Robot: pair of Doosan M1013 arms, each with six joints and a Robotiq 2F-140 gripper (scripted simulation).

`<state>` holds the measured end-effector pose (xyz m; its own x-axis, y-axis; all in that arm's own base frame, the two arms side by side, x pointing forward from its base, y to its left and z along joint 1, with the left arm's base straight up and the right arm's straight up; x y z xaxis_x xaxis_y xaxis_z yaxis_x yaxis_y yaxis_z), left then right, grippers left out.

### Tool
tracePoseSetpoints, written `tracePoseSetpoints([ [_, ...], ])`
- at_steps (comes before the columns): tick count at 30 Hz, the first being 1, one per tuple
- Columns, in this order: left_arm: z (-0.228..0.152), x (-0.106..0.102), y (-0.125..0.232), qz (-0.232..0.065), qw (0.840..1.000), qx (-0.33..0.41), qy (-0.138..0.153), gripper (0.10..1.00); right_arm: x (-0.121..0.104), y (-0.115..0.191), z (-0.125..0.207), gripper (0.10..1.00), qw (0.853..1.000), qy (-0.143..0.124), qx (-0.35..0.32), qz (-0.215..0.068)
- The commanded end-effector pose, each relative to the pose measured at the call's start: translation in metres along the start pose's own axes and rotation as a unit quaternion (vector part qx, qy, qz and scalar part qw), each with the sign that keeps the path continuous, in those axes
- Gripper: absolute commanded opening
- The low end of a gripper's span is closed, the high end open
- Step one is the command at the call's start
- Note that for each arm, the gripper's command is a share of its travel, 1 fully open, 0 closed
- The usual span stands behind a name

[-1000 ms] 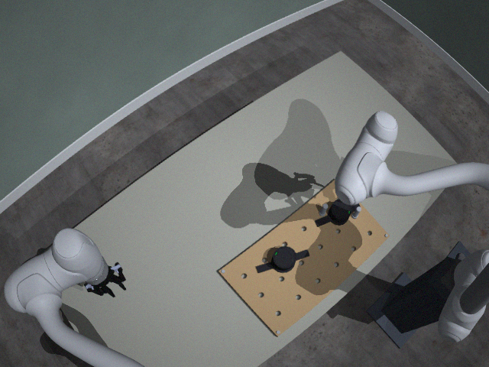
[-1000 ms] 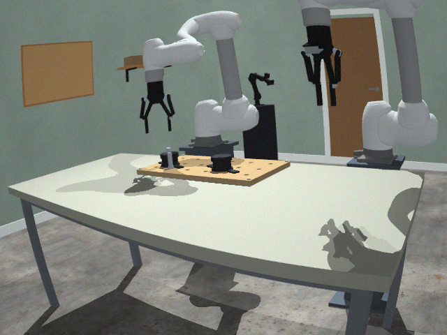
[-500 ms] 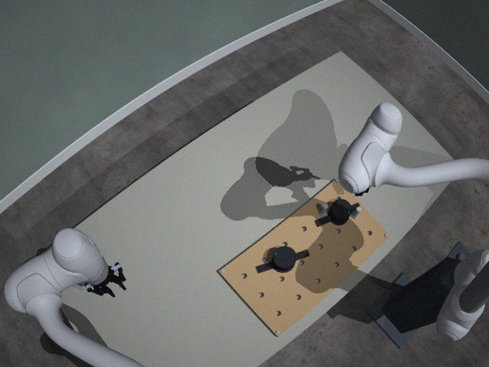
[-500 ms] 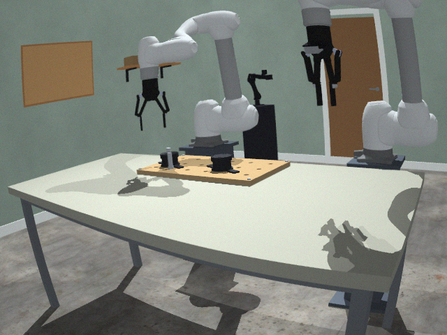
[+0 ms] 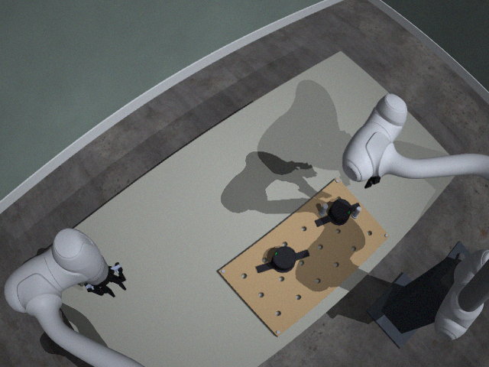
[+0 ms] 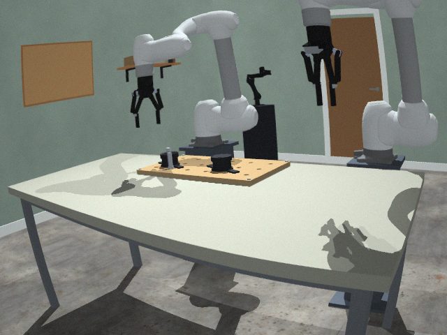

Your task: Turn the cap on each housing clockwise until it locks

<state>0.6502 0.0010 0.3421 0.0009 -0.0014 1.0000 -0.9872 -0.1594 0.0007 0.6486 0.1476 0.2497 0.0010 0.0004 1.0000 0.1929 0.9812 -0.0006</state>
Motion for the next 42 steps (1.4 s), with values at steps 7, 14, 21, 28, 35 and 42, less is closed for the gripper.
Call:
tracePoseSetpoints([
  [7,0.0,0.001,0.0,0.001,1.0,0.0,0.0,0.328,0.014,-0.02,-0.007,0.731,0.991,0.0,0.132,-0.002],
  [14,0.0,0.001,0.0,0.001,1.0,0.0,0.0,0.328,0.019,-0.029,-0.01,0.731,0.98,0.0,0.198,-0.002],
  [21,0.0,0.001,0.0,0.001,1.0,0.0,0.0,0.328,0.029,-0.044,-0.014,0.731,0.957,0.0,0.29,-0.002],
  [28,0.0,0.001,0.0,0.001,1.0,-0.001,0.0,0.328,0.036,-0.054,-0.017,0.731,0.935,-0.001,0.354,-0.002],
  [35,0.0,0.001,0.0,0.001,1.0,-0.001,0.0,0.328,0.044,-0.068,-0.02,0.731,0.898,-0.001,0.441,-0.002],
  [42,0.0,0.001,0.0,0.001,1.0,-0.001,0.0,0.328,0.052,-0.081,-0.023,0.731,0.859,-0.001,0.512,-0.002],
])
Point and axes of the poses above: on each arm, the point where the finger pads meet when closed, its own x axis back along the fingers, its own z axis across the jaws, y = z × x, the point moved 2 cm from there along x, back along the fingers, and after that the axes turned 9 degrees about x, right-handed, at the moved point
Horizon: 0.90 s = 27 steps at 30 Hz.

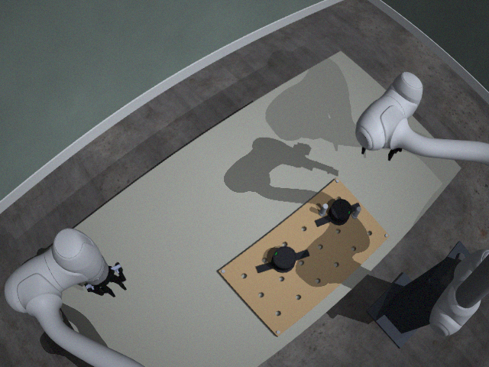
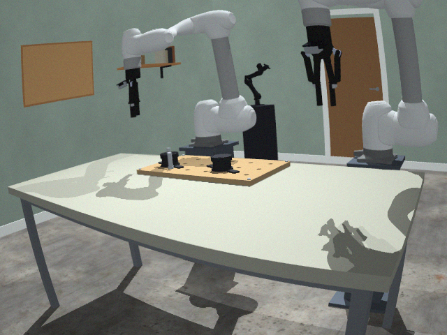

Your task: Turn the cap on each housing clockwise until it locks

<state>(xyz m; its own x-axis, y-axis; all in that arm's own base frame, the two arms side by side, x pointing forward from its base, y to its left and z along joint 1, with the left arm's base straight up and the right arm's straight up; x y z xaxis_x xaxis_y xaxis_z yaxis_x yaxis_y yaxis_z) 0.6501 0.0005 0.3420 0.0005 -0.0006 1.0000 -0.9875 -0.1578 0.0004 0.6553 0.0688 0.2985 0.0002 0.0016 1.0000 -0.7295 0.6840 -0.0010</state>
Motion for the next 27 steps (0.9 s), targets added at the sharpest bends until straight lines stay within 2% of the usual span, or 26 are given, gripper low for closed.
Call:
tracePoseSetpoints([
  [1,0.0,0.001,0.0,0.001,1.0,0.0,0.0,0.328,0.004,-0.003,0.003,0.731,1.0,-0.002,0.031,-0.002],
  [9,0.0,0.001,0.0,0.001,1.0,0.0,0.0,0.328,0.014,-0.014,0.015,0.731,0.99,-0.002,0.139,-0.001],
  [16,0.0,0.001,0.0,0.001,1.0,0.0,0.0,0.328,0.023,-0.024,0.027,0.731,0.973,-0.003,0.232,-0.001],
  [18,0.0,0.001,0.0,0.001,1.0,0.0,0.0,0.328,0.023,-0.024,0.027,0.731,0.973,-0.003,0.232,-0.001],
  [27,0.0,0.001,0.0,0.001,1.0,-0.001,0.0,0.328,0.035,-0.035,0.042,0.731,0.937,-0.002,0.348,-0.001],
])
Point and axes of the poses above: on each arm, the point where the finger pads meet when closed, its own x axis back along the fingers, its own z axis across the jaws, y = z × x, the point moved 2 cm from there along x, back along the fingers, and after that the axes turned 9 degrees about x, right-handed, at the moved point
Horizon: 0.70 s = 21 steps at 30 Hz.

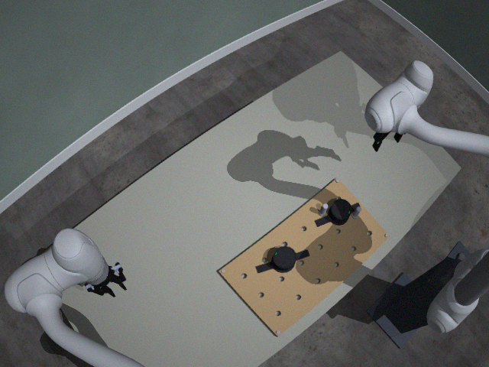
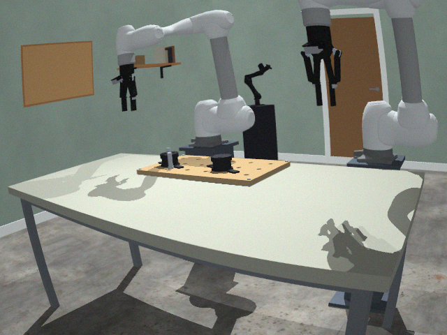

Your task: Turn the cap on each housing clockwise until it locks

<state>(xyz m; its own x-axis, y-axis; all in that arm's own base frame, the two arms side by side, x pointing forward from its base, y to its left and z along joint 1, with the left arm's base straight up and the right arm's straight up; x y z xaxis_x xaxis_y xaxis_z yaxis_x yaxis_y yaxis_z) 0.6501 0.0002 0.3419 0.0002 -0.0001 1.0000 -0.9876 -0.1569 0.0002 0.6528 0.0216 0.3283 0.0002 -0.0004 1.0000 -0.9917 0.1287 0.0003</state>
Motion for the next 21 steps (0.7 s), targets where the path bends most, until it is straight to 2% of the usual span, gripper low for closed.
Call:
tracePoseSetpoints([
  [1,0.0,0.001,0.0,0.001,1.0,0.0,0.0,0.328,0.006,0.0,0.009,0.731,0.998,-0.002,0.057,0.0],
  [6,0.0,0.001,0.0,0.001,1.0,0.0,0.0,0.328,0.013,0.0,0.02,0.731,0.992,-0.002,0.124,0.0],
  [11,0.0,0.001,0.0,0.001,1.0,0.0,0.0,0.328,0.015,0.0,0.022,0.731,0.989,-0.002,0.148,0.0],
  [21,0.0,0.001,0.0,0.001,1.0,0.0,0.0,0.328,0.015,0.0,0.022,0.731,0.989,-0.001,0.149,0.001],
])
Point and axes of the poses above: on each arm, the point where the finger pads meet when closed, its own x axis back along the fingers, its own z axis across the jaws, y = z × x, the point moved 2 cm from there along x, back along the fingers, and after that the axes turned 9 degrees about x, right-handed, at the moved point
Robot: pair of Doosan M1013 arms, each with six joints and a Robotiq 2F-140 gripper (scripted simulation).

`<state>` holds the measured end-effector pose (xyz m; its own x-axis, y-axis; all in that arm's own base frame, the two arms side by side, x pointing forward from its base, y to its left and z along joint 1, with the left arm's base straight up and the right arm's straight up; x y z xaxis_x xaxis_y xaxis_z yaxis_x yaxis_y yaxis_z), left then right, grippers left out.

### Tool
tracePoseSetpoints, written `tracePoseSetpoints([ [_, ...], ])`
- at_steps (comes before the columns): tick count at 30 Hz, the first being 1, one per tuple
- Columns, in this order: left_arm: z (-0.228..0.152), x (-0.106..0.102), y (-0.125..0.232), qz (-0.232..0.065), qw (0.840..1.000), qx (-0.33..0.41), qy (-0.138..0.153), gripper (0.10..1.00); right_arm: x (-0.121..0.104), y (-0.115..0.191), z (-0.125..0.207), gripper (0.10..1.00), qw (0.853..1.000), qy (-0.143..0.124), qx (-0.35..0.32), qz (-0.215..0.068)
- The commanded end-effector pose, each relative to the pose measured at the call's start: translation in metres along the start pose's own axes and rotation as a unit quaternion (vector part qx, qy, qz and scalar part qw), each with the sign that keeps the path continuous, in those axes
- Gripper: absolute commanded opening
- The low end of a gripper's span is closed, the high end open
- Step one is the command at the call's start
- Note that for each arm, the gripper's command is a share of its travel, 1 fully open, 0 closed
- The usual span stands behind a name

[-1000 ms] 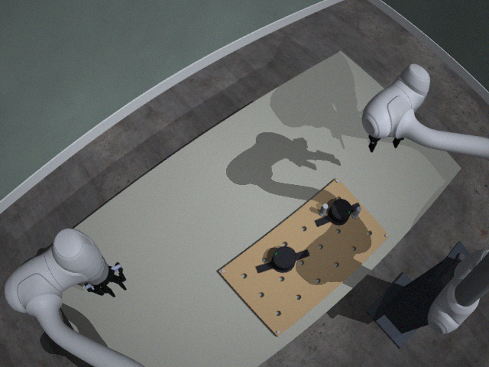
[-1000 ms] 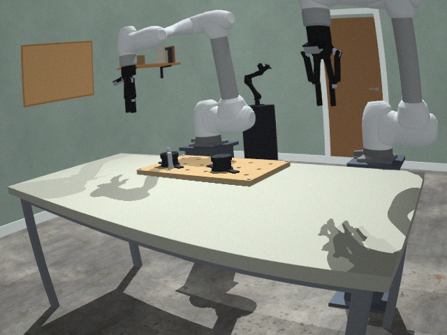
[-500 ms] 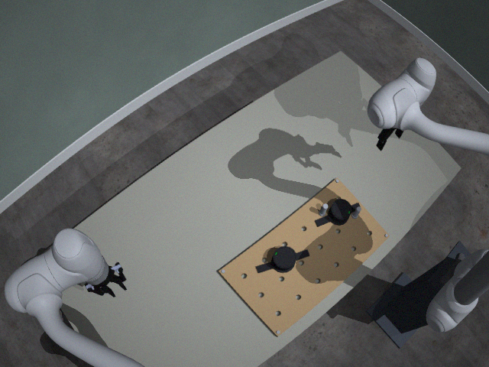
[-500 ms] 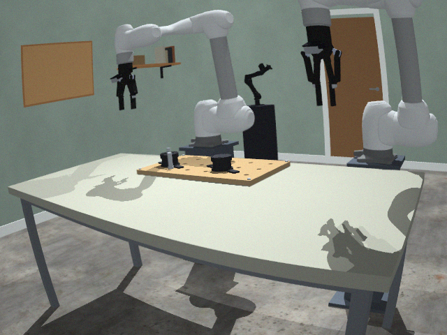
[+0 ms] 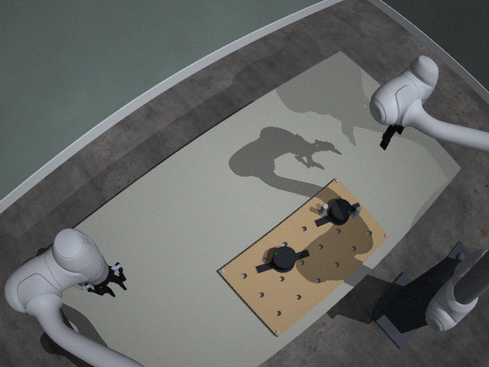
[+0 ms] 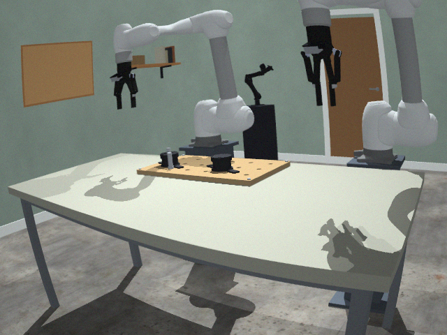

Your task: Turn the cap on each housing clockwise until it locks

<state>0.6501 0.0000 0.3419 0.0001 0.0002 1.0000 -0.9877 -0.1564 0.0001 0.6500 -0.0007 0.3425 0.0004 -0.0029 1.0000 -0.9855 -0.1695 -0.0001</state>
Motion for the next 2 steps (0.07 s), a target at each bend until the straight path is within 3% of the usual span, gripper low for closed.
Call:
tracePoseSetpoints([
  [1,0.0,0.0008,-0.0002,0.001,1.0,0.0,0.0,0.328,0.0006,-0.0002,-0.0001,0.731,1.0,0.0,0.0,0.001],
  [2,0.0,0.0008,-0.0002,0.001,1.0,0.0,0.0,0.328,0.0006,-0.0002,-0.0001,0.731,1.0,0.0,0.0,0.001],
])
Point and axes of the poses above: on each arm, the point where the finger pads meet when closed, its own x axis back along the fingers, its own z axis across the jaws, y = z × x, the point moved 2 cm from there along x, back along the fingers, and after that the axes turned 9 degrees about x, right-handed, at the moved point
